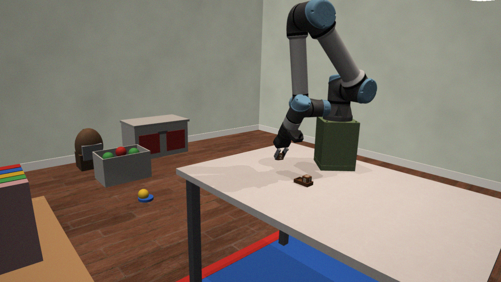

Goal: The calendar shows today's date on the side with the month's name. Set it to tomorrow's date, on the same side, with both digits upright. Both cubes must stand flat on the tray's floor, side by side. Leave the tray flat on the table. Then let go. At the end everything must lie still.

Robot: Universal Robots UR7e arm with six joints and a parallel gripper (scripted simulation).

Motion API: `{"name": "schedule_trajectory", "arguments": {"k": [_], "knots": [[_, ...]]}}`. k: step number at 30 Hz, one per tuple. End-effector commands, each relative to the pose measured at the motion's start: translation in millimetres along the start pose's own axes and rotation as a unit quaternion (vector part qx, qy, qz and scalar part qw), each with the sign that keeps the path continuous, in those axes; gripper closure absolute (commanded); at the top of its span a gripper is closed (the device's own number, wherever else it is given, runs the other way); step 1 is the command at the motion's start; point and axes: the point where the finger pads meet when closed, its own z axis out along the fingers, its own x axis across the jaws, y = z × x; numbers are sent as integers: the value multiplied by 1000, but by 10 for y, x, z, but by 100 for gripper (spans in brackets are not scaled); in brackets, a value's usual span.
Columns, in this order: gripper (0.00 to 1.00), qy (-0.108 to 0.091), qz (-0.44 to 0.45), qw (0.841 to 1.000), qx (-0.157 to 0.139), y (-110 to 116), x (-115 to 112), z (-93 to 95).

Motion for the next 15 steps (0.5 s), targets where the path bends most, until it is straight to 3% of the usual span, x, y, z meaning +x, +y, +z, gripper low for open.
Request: {"name": "schedule_trajectory", "arguments": {"k": [1, 8, 15], "knots": [[40, 5, -5, 1000, 29, -15, -5, -8], [40, 4, -6, 999, 36, -14, -8, -4], [40, -1, -7, 997, 83, -10, -22, 15]]}}
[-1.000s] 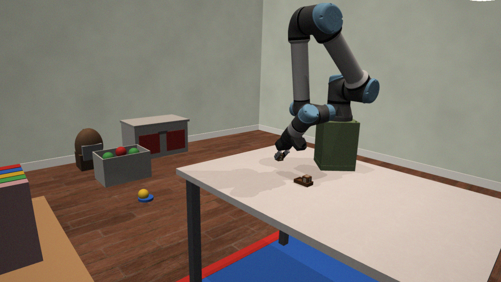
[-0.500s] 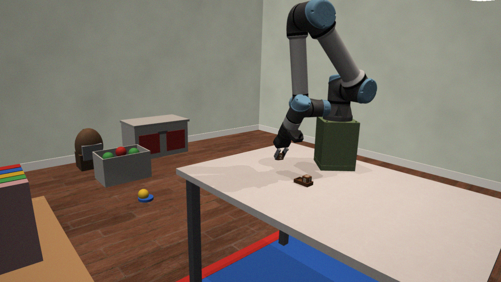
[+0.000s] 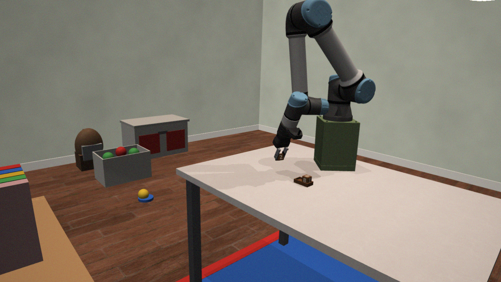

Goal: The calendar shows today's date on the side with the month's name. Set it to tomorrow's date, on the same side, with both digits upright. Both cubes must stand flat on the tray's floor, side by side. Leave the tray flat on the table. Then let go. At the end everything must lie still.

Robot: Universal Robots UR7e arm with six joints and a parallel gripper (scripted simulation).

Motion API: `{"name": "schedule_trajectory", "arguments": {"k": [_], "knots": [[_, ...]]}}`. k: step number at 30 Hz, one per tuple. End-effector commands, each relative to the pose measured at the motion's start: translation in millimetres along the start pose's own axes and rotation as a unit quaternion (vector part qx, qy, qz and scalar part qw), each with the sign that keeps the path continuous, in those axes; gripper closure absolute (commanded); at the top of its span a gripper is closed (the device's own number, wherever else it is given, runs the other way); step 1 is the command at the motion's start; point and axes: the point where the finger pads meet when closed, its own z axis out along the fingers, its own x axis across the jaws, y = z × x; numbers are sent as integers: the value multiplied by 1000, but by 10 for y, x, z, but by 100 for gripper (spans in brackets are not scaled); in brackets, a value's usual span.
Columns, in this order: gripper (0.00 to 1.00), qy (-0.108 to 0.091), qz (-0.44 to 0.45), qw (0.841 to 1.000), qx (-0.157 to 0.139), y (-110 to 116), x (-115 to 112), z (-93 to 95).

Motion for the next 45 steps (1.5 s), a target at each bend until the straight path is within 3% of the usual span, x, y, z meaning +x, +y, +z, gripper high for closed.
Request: {"name": "schedule_trajectory", "arguments": {"k": [1, 12, 26, 34, 36, 45], "knots": [[40, -3, -1, 999, 36, 9, -20, 8], [40, 2, 0, 994, 108, 28, -6, -8], [40, 1, -1, 992, 127, 29, -8, -2], [40, -4, -3, 982, 187, 32, -22, 14], [40, -4, -3, 982, 187, 32, -22, 14], [40, 3, -1, 971, 239, 57, 2, 1]]}}
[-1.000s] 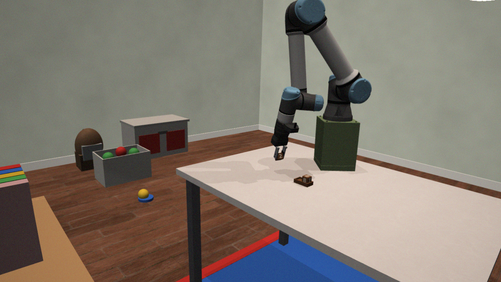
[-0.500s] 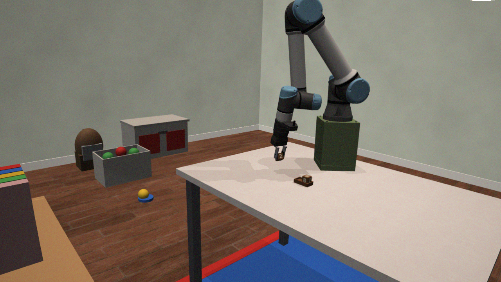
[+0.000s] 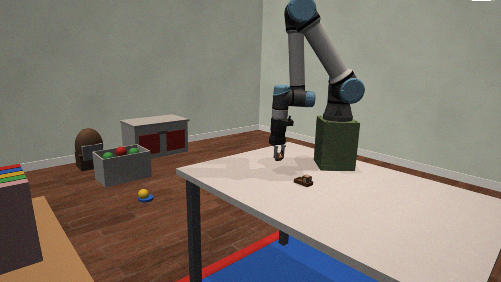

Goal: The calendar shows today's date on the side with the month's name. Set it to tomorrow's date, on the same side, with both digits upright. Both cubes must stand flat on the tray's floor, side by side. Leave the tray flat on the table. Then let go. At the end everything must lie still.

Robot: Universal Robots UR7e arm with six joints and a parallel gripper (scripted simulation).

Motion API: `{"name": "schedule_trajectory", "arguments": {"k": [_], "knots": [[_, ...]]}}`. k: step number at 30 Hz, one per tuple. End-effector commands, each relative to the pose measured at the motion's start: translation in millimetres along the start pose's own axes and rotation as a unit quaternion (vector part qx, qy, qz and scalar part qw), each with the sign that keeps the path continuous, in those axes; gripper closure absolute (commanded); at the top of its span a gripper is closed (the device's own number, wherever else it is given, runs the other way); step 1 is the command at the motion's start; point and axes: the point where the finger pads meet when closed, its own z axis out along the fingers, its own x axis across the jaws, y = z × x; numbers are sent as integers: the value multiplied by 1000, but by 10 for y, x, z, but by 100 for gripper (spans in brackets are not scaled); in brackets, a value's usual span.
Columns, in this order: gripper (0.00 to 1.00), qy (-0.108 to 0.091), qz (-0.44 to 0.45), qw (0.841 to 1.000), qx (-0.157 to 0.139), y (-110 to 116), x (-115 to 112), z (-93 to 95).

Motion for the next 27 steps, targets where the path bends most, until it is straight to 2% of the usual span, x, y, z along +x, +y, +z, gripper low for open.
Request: {"name": "schedule_trajectory", "arguments": {"k": [1, 8, 12, 23, 27], "knots": [[40, 1, -3, 999, 32, -17, -10, -10], [40, 1, -3, 999, 34, -16, -9, -8], [40, 1, -4, 999, 46, -3, 8, 0], [40, -1, -5, 990, 143, 21, 5, 8], [40, 1, -4, 988, 155, 23, 5, 6]]}}
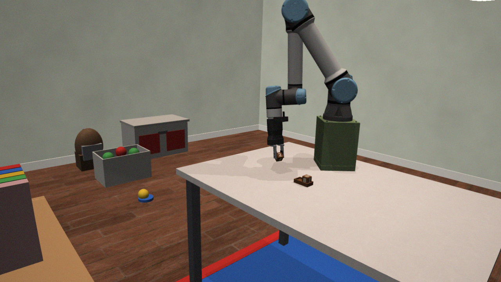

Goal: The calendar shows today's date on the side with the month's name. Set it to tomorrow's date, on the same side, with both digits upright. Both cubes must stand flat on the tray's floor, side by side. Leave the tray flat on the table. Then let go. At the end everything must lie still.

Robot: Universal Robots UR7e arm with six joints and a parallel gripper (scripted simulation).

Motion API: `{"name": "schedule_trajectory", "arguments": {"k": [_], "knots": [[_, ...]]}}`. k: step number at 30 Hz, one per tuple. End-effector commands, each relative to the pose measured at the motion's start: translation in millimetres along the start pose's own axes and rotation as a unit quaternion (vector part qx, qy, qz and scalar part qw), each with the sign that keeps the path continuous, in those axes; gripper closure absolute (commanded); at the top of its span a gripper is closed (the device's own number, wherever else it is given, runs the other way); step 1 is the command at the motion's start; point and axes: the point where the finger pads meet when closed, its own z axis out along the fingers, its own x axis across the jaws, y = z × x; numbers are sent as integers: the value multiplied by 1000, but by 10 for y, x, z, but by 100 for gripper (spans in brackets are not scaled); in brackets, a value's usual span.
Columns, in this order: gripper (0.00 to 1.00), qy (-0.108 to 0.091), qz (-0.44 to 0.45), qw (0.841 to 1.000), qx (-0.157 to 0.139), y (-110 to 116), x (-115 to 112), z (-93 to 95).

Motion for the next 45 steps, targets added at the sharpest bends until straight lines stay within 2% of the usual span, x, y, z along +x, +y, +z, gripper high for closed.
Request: {"name": "schedule_trajectory", "arguments": {"k": [1, 8, 13, 15, 25, 28, 38, 45], "knots": [[40, 0, -5, 999, 38, -9, 16, -3], [40, 0, -5, 999, 45, -8, 17, -4], [40, -4, -6, 997, 70, -6, 6, 16], [40, -4, -6, 997, 70, -6, 6, 16], [40, -2, -5, 987, 160, 15, 8, 13], [40, -1, -5, 985, 171, 20, 12, 7], [40, -1, -5, 984, 180, 21, 11, 10], [40, -5, -6, 974, 228, 27, 3, 31]]}}
